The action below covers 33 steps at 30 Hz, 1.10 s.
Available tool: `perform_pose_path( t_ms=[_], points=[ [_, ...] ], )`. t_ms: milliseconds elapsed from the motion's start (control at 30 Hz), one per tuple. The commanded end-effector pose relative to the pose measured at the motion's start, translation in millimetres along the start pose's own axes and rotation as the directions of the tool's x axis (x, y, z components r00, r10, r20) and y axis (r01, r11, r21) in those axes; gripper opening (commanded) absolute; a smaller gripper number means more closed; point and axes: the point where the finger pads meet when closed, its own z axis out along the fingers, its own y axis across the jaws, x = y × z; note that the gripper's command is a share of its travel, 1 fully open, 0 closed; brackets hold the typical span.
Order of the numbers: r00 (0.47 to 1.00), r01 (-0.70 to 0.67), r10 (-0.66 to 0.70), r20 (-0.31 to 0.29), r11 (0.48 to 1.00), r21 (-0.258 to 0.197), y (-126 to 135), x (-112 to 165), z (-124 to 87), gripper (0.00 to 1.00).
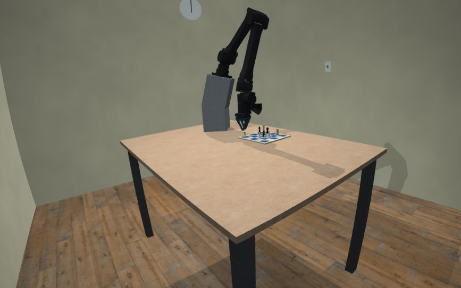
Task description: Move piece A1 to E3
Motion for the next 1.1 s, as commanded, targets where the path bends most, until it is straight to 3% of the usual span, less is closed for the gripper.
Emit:
perform_pose_path(
  t_ms=[0,800,1067],
  points=[
    [1.000,-0.011,0.011,0.011,1.000,0.012,-6.1,4.1,-1.2,0.33],
    [1.000,0.001,-0.001,0.009,1.000,0.008,-0.7,-2.7,33.7,0.33],
    [1.000,0.006,-0.006,0.012,1.000,0.010,0.1,-3.3,32.1,0.33]
  ],
)
